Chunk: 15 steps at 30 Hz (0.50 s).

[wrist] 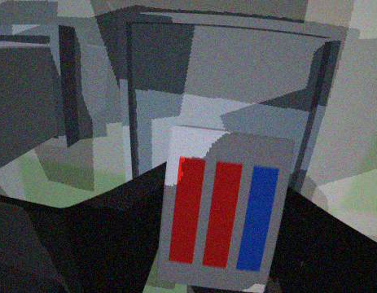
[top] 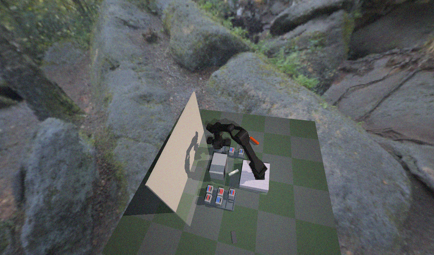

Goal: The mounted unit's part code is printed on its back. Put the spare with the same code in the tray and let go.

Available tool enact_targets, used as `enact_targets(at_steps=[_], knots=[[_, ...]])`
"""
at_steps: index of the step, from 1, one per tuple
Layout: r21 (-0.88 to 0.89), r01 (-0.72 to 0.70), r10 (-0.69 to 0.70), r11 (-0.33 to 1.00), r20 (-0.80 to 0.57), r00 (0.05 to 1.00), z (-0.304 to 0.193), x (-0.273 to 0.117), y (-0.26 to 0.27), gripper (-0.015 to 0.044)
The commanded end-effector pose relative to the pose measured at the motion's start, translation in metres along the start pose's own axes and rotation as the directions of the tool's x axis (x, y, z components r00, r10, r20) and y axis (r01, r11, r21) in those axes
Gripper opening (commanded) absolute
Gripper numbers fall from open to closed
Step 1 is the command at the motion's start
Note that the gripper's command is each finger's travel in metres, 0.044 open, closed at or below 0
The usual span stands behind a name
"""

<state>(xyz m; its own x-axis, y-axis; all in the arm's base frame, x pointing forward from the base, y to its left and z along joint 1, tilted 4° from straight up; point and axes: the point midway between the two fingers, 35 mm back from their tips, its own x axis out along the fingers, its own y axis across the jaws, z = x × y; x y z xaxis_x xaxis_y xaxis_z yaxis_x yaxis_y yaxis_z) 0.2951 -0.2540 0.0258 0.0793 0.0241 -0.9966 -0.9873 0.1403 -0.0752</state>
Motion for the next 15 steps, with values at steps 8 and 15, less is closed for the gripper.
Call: enact_targets(at_steps=[8,15], knots=[[0.000,0.000,0.000,1.000,0.000,1.000,0.000,0.000,0.000,0.0367],[0.002,0.002,-0.002,1.000,0.002,1.000,-0.002,-0.062,-0.004,0.0440]])
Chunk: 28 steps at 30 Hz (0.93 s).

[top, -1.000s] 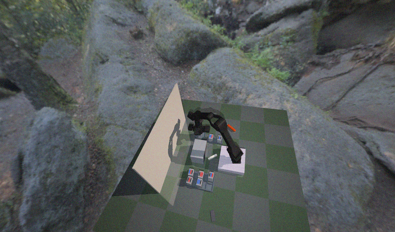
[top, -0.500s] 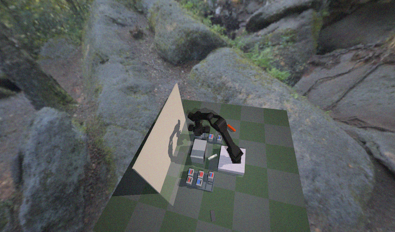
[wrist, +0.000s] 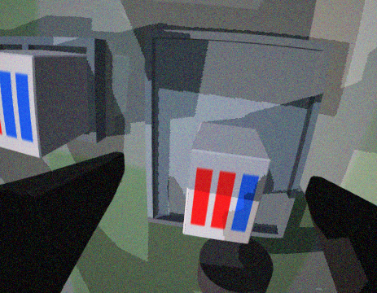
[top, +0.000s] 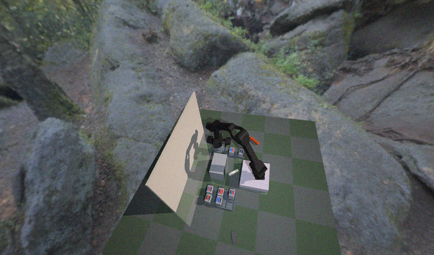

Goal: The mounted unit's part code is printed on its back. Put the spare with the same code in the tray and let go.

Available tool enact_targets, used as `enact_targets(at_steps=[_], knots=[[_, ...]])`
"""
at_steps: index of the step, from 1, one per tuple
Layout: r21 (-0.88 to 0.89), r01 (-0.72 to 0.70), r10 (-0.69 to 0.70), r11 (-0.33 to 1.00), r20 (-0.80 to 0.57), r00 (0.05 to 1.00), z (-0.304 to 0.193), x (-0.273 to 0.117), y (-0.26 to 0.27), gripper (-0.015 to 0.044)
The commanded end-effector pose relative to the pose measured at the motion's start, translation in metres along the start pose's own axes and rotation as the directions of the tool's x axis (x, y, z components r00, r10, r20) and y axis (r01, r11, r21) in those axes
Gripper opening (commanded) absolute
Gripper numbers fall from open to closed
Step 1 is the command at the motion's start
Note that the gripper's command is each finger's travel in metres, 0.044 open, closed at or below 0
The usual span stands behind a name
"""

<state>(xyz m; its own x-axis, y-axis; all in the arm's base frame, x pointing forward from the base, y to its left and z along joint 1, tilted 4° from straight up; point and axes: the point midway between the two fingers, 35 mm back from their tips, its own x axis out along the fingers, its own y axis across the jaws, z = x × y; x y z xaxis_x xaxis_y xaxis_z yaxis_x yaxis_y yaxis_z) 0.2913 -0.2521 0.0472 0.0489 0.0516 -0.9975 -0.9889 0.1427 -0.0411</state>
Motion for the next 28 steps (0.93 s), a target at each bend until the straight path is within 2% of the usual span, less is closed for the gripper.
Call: enact_targets(at_steps=[1,4,28], knots=[[-0.002,0.036,-0.036,0.999,-0.020,0.999,-0.002,-0.059,-0.003,0.0440],[-0.001,0.037,-0.037,0.999,-0.019,0.999,0.000,-0.085,0.001,0.0440],[-0.001,0.056,-0.056,0.998,-0.039,0.998,-0.002,-0.086,-0.003,0.0440]])
